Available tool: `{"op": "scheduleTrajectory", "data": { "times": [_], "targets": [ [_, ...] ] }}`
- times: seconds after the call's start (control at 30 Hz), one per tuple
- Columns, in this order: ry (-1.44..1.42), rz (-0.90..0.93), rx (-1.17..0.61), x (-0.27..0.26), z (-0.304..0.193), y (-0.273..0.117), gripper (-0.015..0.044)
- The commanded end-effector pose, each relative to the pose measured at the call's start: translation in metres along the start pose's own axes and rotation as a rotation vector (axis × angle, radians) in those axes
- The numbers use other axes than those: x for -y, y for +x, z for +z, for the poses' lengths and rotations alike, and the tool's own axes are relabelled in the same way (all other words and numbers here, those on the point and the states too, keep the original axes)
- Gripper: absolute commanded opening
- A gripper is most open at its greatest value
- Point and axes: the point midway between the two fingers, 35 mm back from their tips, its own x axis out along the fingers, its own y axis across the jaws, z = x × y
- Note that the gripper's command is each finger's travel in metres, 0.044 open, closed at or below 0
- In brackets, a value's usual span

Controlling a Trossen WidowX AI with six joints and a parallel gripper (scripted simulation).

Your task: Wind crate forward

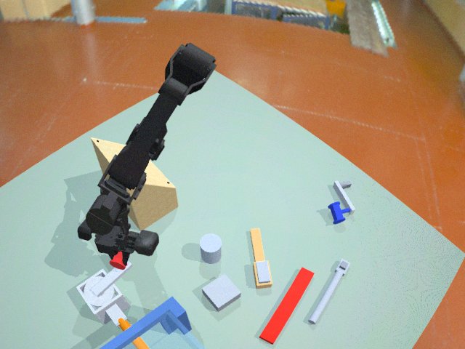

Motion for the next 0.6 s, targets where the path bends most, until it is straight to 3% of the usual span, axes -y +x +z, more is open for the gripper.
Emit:
{"op": "scheduleTrajectory", "data": {
  "times": [0.0,0.57],
  "targets": [
    [0.004,0.001,-0.004,0.001,-0.003,0.001,0.0],
    [0.004,0.0,-0.004,0.015,-0.008,-0.001,0.0]
  ]
}}
